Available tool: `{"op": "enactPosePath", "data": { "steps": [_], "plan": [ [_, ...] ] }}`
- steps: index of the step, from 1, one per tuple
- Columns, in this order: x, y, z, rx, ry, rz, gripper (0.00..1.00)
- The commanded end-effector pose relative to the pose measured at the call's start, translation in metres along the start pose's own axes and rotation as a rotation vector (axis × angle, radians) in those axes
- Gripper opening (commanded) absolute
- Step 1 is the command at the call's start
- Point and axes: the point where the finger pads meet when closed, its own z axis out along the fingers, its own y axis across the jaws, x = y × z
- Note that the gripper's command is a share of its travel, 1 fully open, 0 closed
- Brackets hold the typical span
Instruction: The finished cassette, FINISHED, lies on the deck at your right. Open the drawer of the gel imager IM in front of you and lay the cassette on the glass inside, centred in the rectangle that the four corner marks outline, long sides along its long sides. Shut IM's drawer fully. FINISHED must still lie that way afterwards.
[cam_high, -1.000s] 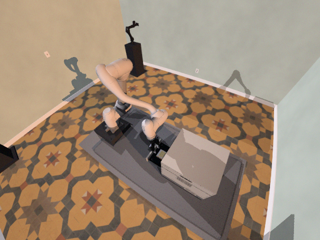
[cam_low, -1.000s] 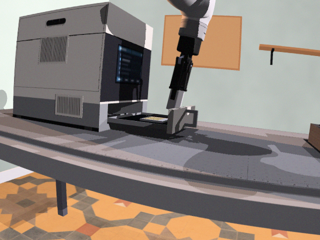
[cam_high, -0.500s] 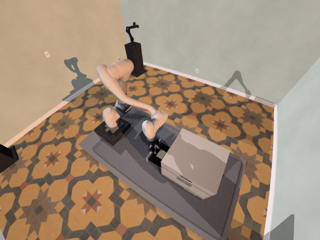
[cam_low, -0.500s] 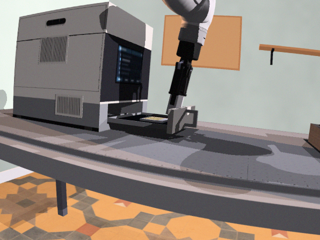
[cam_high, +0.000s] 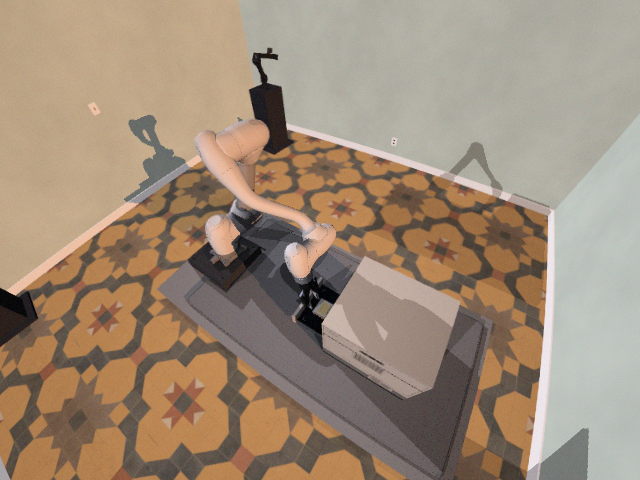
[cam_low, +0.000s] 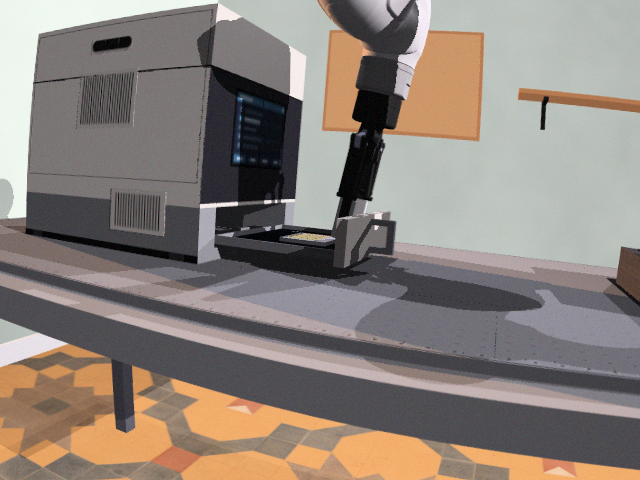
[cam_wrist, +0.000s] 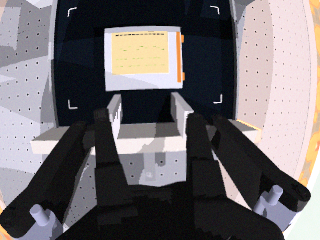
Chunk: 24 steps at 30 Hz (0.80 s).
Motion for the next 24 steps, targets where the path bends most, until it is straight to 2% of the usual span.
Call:
{"op": "enactPosePath", "data": {
  "steps": [1,24],
  "plan": [
    [-0.0002,0.0000,0.0011,0.000,0.000,0.000,0.46],
    [-0.0014,0.0000,0.0080,0.000,0.000,0.000,0.46]
  ]
}}
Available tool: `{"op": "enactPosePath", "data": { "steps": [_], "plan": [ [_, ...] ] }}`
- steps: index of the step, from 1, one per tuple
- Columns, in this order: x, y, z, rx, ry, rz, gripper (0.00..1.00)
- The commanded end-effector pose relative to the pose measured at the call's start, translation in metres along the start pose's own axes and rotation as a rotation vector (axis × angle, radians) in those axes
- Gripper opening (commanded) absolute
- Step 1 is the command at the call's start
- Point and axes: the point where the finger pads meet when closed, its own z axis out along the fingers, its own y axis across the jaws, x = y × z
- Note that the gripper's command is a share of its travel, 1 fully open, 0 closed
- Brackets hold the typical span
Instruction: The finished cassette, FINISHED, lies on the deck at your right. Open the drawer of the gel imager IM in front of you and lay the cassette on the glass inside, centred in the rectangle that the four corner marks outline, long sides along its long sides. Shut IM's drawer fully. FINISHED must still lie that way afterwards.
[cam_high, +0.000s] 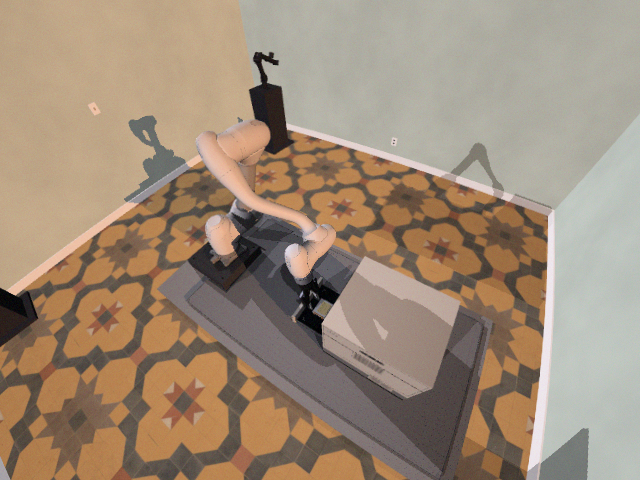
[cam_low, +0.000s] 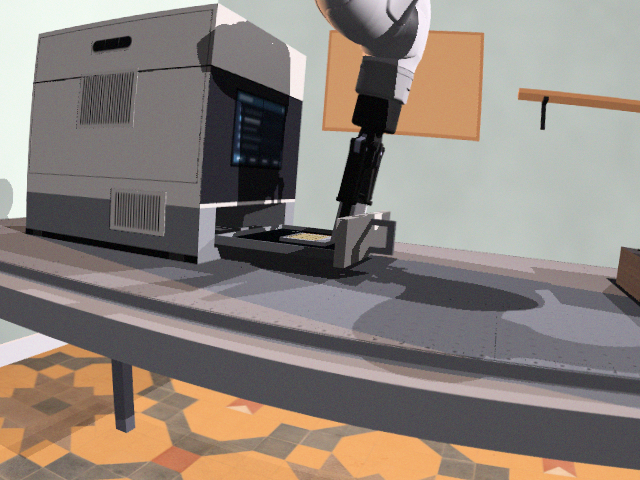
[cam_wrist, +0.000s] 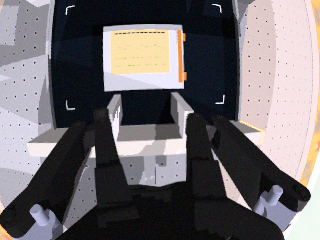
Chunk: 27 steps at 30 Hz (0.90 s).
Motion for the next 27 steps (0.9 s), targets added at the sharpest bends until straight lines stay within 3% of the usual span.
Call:
{"op": "enactPosePath", "data": {
  "steps": [1,27],
  "plan": [
    [-0.0002,0.0000,0.0010,0.000,0.000,0.000,0.46],
    [0.0046,0.0000,0.0029,0.000,0.000,0.000,0.46]
  ]
}}
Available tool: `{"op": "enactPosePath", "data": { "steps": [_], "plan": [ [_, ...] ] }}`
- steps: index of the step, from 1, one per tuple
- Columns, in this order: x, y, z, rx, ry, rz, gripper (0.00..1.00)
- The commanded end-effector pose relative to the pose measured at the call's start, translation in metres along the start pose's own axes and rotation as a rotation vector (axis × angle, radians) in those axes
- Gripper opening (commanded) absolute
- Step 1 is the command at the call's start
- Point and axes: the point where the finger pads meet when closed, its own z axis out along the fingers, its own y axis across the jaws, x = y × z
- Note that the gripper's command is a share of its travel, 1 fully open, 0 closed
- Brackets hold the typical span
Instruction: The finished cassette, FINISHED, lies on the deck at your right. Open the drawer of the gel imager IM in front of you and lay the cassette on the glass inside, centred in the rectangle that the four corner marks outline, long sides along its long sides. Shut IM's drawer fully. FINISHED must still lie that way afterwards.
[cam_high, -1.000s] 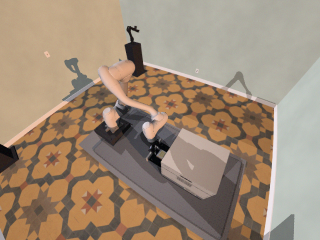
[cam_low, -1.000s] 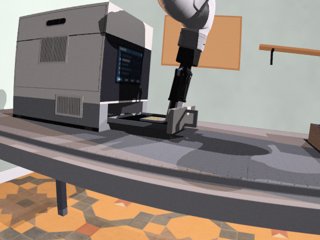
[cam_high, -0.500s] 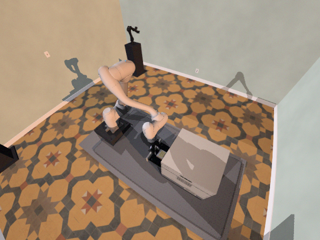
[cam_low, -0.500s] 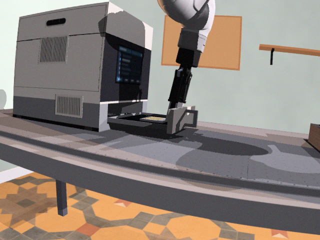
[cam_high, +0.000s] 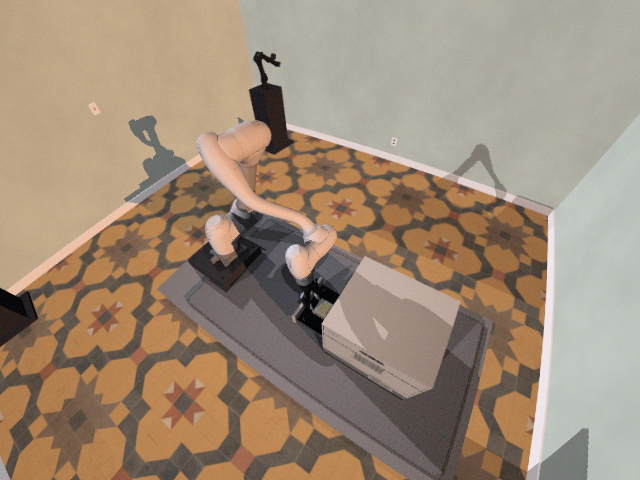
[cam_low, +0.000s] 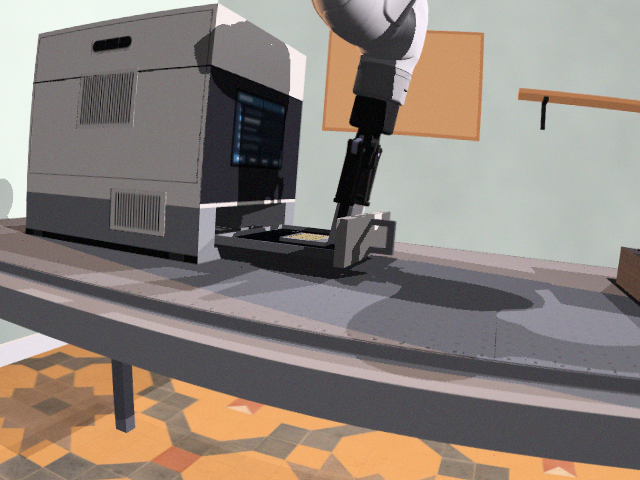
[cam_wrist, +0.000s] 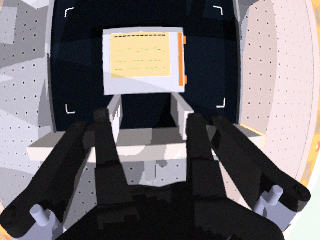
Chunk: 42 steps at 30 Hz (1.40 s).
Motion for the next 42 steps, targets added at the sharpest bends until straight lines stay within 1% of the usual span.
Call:
{"op": "enactPosePath", "data": {
  "steps": [1,35,42],
  "plan": [
    [0.0012,0.0000,0.0001,0.000,0.000,0.000,0.46],
    [0.0110,0.0000,0.0018,0.000,0.000,0.000,0.46],
    [0.0087,0.0000,0.0014,0.000,0.000,0.000,0.46]
  ]
}}
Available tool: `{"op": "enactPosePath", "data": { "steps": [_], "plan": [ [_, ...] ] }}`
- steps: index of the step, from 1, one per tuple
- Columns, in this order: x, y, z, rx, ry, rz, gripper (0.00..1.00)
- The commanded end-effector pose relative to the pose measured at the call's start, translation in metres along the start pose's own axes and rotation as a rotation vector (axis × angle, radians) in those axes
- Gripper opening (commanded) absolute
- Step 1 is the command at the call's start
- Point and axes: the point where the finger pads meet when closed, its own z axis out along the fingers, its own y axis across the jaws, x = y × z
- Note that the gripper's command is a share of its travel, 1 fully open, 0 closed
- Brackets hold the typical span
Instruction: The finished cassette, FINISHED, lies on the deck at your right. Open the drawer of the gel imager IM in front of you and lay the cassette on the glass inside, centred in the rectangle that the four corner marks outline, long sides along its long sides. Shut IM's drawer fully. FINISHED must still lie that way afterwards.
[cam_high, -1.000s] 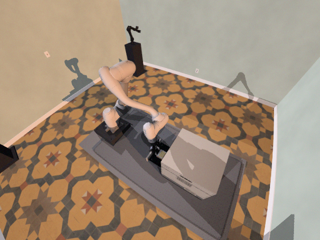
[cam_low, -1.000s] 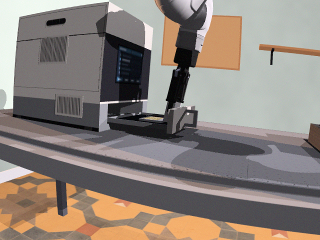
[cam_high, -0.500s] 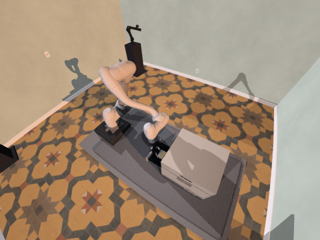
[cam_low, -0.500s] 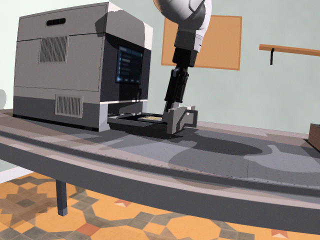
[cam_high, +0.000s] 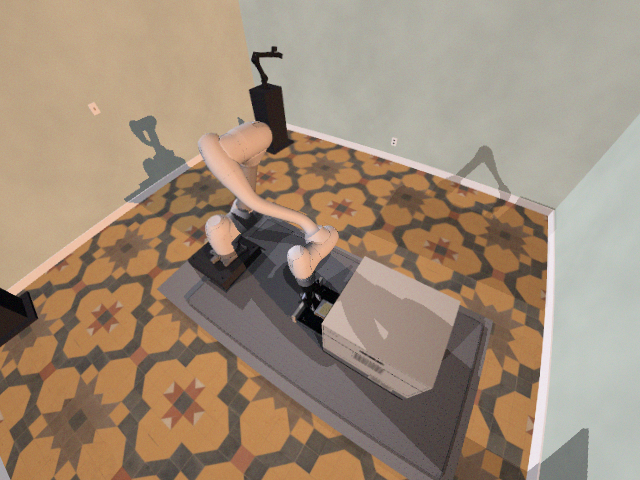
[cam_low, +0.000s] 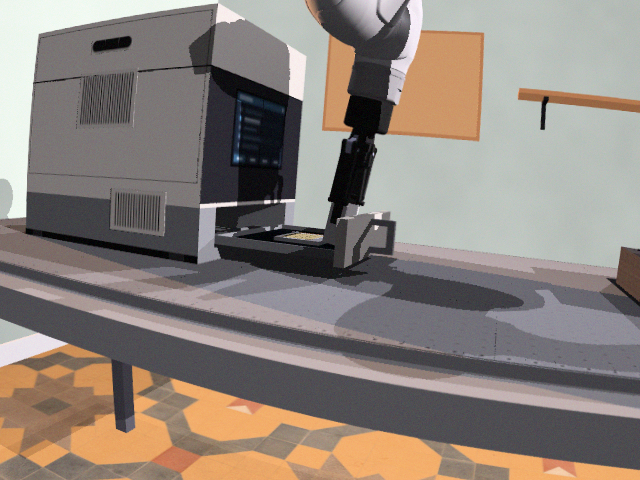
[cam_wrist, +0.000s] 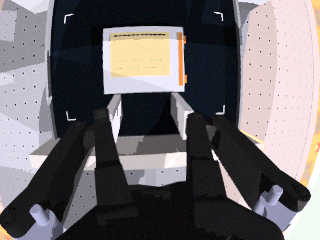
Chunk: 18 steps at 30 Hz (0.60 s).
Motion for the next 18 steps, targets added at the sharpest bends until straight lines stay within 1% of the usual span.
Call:
{"op": "enactPosePath", "data": {
  "steps": [1,5,18],
  "plan": [
    [-0.001,0.000,0.000,0.000,0.000,0.000,0.46],
    [-0.002,0.000,0.000,0.000,0.000,0.000,0.46],
    [0.001,0.000,-0.017,0.000,0.000,0.000,0.46]
  ]
}}
